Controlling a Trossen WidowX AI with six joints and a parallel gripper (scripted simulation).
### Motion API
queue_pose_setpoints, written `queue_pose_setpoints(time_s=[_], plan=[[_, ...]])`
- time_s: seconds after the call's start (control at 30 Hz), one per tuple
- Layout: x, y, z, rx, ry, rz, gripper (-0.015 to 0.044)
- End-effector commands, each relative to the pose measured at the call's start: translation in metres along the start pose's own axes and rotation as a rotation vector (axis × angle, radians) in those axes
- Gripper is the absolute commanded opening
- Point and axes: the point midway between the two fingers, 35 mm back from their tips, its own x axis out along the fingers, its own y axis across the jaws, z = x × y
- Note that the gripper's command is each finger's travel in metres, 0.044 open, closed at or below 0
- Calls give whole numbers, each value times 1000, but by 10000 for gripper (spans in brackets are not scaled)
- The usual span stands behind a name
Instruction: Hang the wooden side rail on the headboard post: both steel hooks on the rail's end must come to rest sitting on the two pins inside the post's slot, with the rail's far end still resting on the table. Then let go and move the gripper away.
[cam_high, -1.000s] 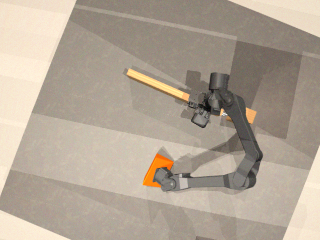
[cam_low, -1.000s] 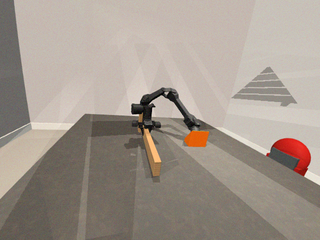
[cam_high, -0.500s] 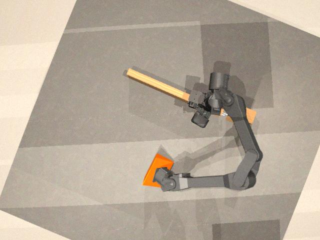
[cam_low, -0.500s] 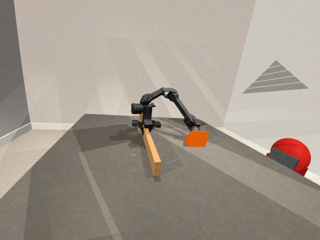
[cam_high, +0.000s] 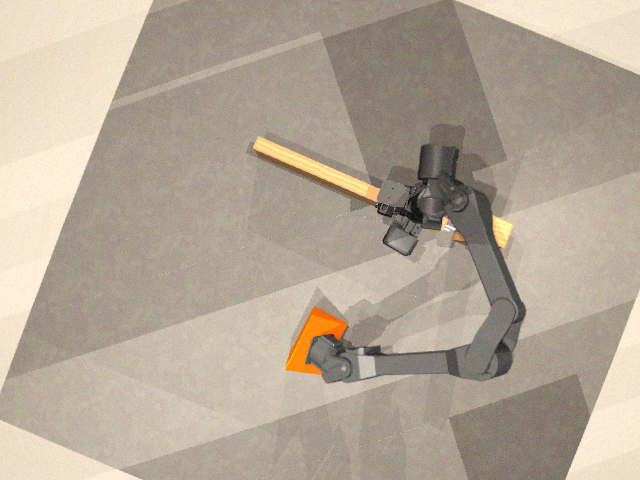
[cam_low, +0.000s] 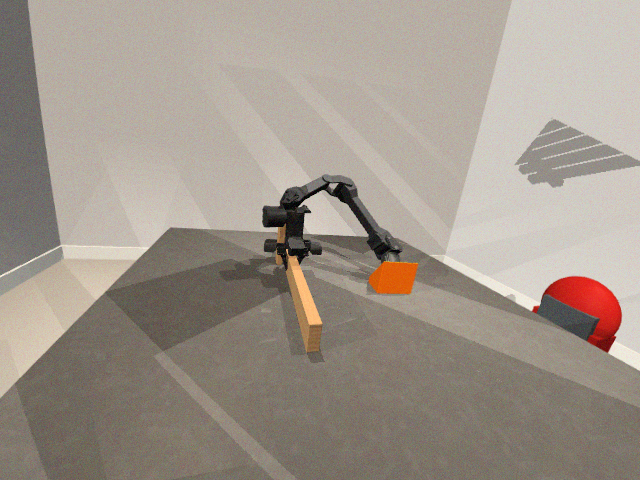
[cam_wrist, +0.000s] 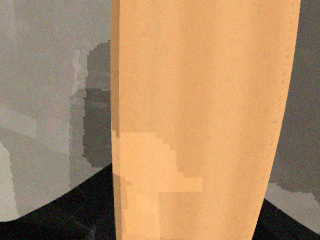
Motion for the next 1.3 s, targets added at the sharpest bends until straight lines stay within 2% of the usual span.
queue_pose_setpoints(time_s=[0.0,1.27], plan=[[-7,-4,1,16,-4,-19,0],[-13,-3,1,16,-4,-19,0]])
